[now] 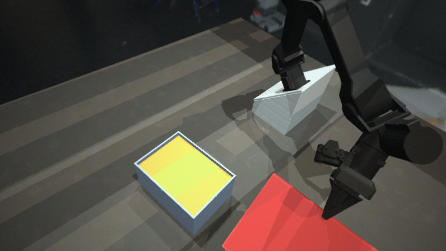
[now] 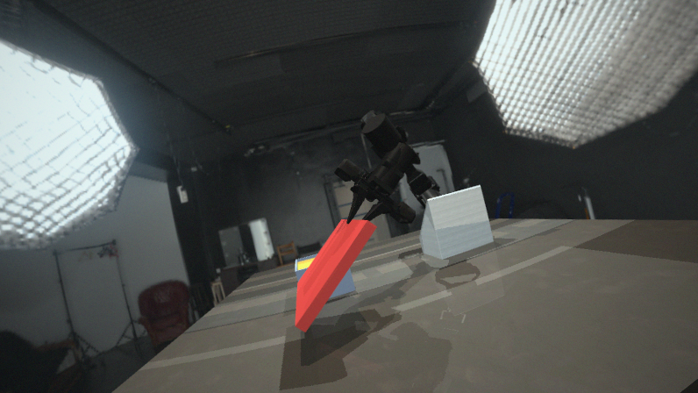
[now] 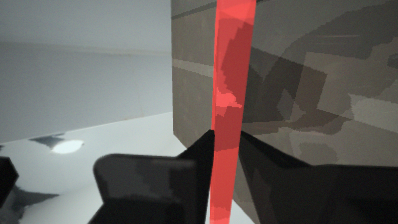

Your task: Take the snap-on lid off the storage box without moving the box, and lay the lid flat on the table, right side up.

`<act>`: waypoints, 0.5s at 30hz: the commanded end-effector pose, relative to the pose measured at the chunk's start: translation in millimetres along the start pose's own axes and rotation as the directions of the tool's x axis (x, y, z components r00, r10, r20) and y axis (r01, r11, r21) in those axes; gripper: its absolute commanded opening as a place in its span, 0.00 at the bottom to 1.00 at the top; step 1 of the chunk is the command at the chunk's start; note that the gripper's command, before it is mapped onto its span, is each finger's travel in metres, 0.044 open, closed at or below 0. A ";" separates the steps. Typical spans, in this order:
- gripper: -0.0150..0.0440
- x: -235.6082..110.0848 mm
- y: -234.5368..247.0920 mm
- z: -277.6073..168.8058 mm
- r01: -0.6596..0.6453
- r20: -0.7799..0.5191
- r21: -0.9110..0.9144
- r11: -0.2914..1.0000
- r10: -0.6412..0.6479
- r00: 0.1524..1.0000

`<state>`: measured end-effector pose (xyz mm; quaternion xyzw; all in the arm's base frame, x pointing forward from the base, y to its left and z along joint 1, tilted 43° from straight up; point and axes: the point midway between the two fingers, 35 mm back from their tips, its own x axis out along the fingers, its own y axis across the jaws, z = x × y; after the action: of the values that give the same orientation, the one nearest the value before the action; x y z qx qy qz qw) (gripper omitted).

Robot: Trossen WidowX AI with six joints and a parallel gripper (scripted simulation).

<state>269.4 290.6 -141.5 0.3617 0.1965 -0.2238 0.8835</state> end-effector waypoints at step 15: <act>0.25 9.9 -12.7 -0.2 0.000 0.003 -0.008 1.000 0.000 1.000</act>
<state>271.1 282.6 -150.0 0.3616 0.1952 -0.2236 0.8838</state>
